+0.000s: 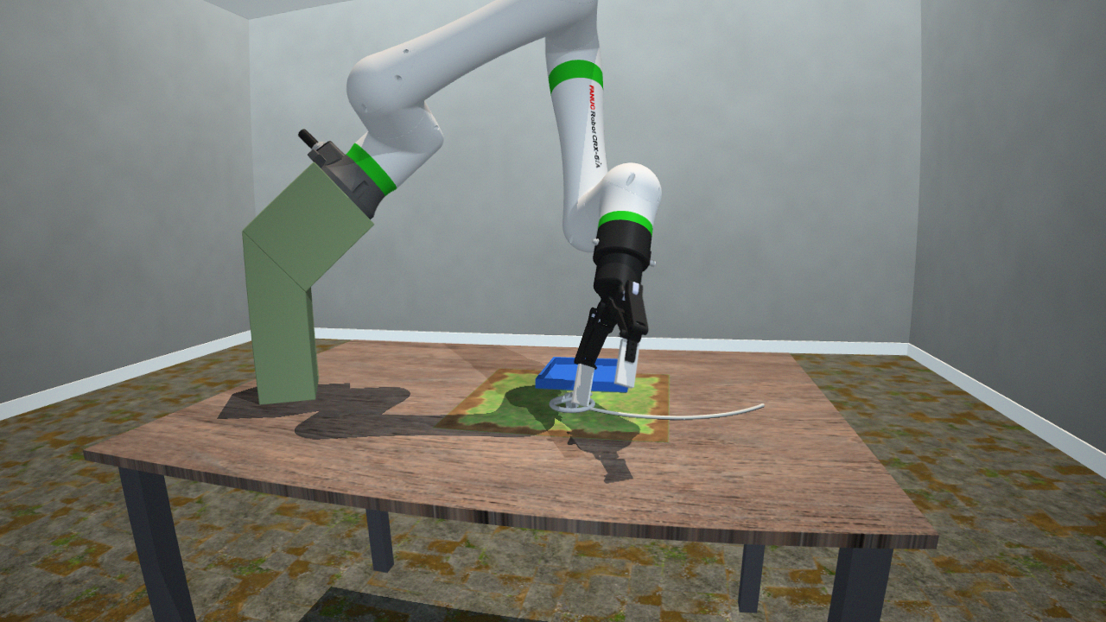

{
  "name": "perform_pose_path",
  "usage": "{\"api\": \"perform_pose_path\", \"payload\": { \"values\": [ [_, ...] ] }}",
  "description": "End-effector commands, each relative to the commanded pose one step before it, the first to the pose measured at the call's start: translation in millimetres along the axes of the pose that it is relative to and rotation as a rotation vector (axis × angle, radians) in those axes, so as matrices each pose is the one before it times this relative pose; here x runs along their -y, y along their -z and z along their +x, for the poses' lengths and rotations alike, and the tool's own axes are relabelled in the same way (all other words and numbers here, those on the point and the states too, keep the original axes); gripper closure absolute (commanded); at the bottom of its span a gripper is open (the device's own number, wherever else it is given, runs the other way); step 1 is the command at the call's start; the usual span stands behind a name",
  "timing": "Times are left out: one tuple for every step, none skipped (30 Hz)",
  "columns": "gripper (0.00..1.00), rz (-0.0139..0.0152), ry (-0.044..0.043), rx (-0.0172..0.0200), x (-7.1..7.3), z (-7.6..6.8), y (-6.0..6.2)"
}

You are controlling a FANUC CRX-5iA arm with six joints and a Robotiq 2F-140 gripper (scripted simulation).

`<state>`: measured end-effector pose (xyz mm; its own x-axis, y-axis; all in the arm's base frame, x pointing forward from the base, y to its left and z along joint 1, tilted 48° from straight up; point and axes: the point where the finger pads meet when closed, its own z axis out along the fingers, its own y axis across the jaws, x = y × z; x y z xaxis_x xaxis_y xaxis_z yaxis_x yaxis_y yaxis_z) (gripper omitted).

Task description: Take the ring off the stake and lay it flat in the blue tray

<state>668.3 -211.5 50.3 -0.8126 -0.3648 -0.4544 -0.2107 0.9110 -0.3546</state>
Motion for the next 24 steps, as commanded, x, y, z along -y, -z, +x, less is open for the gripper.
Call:
{"api": "perform_pose_path", "payload": {
  "values": [
    [0.0,0.00104,-0.00079,0.00054,0.86,-0.1,0.52],
    [0.0,0.0,0.0,0.0,0.0,0.0,0.0],
    [0.0,0.0,0.0,0.0,0.0,0.0,0.0],
    [0.0,0.0,0.0,0.0,0.0,0.0,0.0],
    [0.0,0.0,0.0,0.0,0.0,0.0,0.0],
    [0.0,0.0,0.0,0.0,0.0,0.0,0.0],
    [0.0,0.0,0.0,0.0,0.0,0.0,0.0],
    [0.0,0.0,0.0,0.0,0.0,0.0,0.0],
    [0.0,0.0,0.0,0.0,0.0,0.0,0.0],
    [0.0,0.0,0.0,0.0,0.0,0.0,0.0],
    [0.0,0.0,0.0,0.0,0.0,0.0,0.0],
    [0.0,0.0,0.0,0.0,0.0,0.0,0.0],
    [0.0,0.0,0.0,0.0,0.0,0.0,0.0],
    [0.0,0.0,0.0,0.0,0.0,0.0,0.0],
    [0.0,0.0,0.0,0.0,0.0,0.0,0.0],
    [0.0,0.0,0.0,0.0,0.0,0.0,0.0],
    [0.0,0.0,0.0,0.0,0.0,0.0,0.0],
    [0.0,-0.00007,-0.00003,-0.00011,0.03,0.11,0.03],
    [0.0,-0.00048,-0.0002,-0.00069,0.2,0.75,0.17],
    [0.0,-0.00125,-0.00049,-0.00172,0.46,1.88,0.44],
    [0.0,-0.00243,-0.00085,-0.00302,0.73,3.36,0.78],
    [0.0,-0.00411,-0.00122,-0.00439,0.84,5.05,1.17],
    [0.0,-0.00643,-0.00154,-0.00559,0.64,6.79,1.57],
    [0.0,-0.00952,-0.00172,-0.00636,-0.02,8.39,1.95]
  ]
}}
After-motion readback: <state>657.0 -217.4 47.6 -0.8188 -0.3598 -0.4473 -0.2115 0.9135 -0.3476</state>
